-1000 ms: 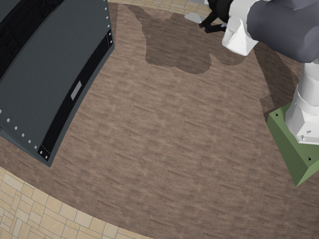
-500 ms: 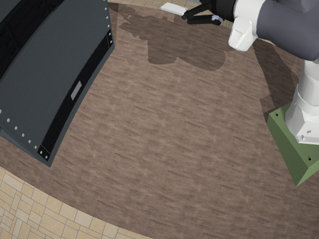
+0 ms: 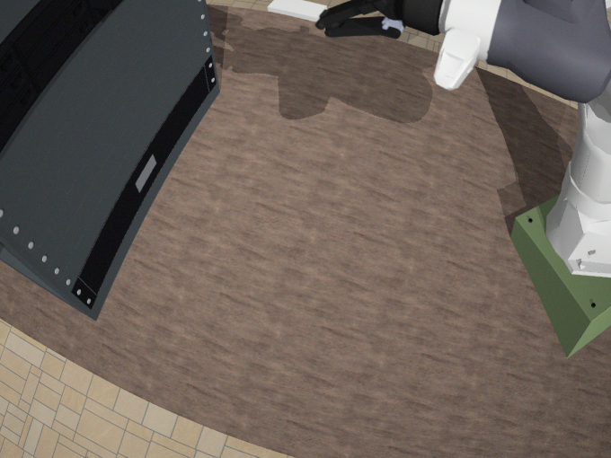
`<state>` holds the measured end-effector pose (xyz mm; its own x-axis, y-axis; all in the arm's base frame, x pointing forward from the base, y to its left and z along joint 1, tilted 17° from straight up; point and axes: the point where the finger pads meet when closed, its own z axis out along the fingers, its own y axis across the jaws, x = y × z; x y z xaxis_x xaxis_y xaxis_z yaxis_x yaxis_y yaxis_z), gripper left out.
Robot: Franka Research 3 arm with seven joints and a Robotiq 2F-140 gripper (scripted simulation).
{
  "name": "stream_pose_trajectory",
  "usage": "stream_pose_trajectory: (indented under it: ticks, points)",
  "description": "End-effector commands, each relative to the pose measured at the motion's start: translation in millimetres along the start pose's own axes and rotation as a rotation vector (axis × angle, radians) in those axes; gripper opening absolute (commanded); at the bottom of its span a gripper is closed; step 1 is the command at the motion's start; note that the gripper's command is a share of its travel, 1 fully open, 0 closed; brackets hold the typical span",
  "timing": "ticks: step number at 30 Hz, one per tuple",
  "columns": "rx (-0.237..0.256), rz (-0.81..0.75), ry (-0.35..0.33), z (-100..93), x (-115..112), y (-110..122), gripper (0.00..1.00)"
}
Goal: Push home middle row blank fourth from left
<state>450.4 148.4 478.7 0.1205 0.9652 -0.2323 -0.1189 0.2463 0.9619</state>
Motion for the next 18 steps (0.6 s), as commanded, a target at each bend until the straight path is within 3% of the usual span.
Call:
stream_pose_trajectory:
  ticks: [1, 18]
  points:
    - [-0.043, 0.055, 0.048, 3.6, 10.1, 8.4, 1.00]
    - [-0.087, 0.048, 0.104, 8.5, 21.0, 19.3, 1.00]
